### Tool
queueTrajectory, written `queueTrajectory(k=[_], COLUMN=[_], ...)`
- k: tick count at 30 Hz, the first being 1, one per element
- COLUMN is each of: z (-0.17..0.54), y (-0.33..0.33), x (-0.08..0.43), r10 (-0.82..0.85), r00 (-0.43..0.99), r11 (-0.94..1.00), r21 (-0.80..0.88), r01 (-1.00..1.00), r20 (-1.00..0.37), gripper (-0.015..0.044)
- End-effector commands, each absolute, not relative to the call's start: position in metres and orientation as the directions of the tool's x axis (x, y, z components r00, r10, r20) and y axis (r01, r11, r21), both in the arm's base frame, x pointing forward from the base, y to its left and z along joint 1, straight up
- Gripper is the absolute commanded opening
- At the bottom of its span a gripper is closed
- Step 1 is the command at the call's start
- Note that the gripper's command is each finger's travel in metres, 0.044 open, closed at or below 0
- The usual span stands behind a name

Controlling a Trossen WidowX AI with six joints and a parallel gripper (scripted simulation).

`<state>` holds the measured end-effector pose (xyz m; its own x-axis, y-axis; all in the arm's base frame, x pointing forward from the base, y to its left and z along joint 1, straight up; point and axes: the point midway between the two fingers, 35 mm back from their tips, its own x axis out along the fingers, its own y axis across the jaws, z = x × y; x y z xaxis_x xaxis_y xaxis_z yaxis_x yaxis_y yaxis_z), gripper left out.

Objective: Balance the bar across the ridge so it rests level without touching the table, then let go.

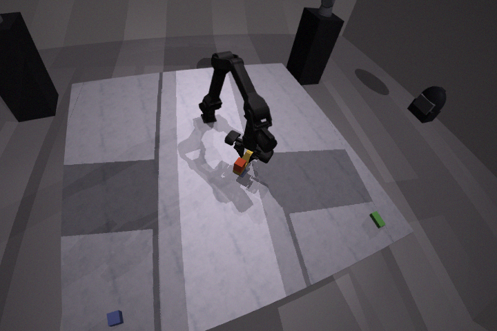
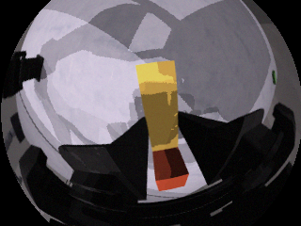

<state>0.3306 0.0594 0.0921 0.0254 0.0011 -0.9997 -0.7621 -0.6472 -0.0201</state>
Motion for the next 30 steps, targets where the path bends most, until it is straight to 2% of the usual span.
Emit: queueTrajectory(k=[1, 4, 5, 30], z=[0.0921, 0.0921, 0.0921, 0.0921], y=[0.0594, 0.0594, 0.0594, 0.0594], x=[0.3306, 0.3306, 0.3306, 0.3306], r10=[0.001, 0.001, 0.001, 0.001], r00=[0.025, 0.025, 0.025, 0.025], r11=[-0.647, -0.647, -0.647, -0.647], r21=[-0.020, -0.020, -0.020, -0.020], r01=[-0.762, -0.762, -0.762, -0.762], r20=[-1.000, -1.000, -1.000, -1.000], gripper=[0.0079, 0.0158, 0.0167, 0.0170])
